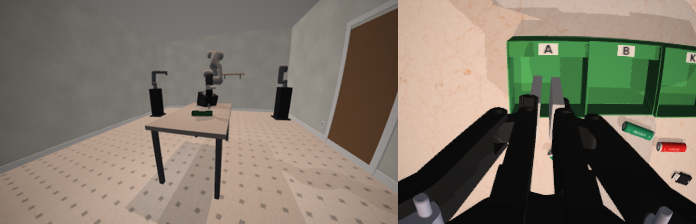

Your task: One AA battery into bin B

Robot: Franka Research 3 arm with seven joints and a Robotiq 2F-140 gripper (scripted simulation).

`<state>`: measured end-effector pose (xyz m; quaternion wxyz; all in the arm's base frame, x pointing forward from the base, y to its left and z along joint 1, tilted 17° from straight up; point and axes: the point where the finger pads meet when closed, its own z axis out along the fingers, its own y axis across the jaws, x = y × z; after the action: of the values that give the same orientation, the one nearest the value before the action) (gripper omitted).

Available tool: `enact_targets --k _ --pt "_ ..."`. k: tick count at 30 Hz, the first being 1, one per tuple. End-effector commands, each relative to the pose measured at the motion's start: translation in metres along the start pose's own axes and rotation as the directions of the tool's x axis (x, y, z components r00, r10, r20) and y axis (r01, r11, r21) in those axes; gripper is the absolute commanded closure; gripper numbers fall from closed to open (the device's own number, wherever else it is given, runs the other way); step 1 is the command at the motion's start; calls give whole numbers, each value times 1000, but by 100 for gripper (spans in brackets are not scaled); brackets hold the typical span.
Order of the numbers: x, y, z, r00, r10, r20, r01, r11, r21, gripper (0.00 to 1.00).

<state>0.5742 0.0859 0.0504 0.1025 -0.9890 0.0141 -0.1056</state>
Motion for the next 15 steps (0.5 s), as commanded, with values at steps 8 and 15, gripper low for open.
enact_targets --k 8,15 --pt "-2 0 -25 1000 5 5 -5 1000 -1 95" --pt "-2 0 -83 1000 5 5 -5 1000 -1 95"
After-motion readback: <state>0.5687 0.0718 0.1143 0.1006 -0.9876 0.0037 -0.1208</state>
